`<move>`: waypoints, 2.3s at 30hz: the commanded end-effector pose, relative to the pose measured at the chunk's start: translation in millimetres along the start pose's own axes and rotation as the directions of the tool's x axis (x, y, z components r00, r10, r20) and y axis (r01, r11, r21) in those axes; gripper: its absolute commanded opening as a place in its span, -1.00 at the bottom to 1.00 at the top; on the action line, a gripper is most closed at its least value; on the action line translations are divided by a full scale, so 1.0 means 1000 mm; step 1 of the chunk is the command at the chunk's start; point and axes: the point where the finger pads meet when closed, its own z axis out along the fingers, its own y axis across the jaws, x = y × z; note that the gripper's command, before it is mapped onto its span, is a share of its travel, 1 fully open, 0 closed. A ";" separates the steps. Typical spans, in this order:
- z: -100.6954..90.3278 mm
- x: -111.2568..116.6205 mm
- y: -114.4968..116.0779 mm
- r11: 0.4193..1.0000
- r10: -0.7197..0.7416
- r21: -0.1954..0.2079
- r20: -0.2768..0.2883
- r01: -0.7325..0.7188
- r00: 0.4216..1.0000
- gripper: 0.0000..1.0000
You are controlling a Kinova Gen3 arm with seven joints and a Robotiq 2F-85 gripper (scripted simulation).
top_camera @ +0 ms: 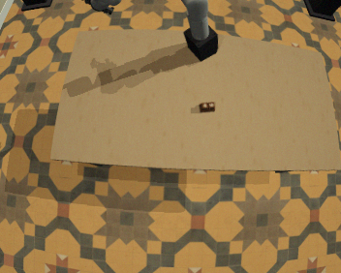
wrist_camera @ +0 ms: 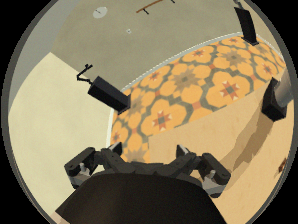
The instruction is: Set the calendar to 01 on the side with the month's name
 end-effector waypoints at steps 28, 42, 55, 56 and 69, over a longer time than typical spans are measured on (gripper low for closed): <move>-0.014 -0.070 0.044 0.970 -0.243 0.015 0.082 0.242 0.967 1.00; -0.067 -0.188 0.175 0.750 -0.657 0.123 0.257 0.650 0.709 1.00; -0.131 -0.233 0.320 0.424 -0.880 0.287 0.356 0.859 0.315 1.00; -0.140 -0.235 0.339 0.379 -0.895 0.311 0.364 0.872 0.259 1.00; -0.207 -0.213 0.482 0.048 -0.908 0.489 0.385 0.871 -0.166 1.00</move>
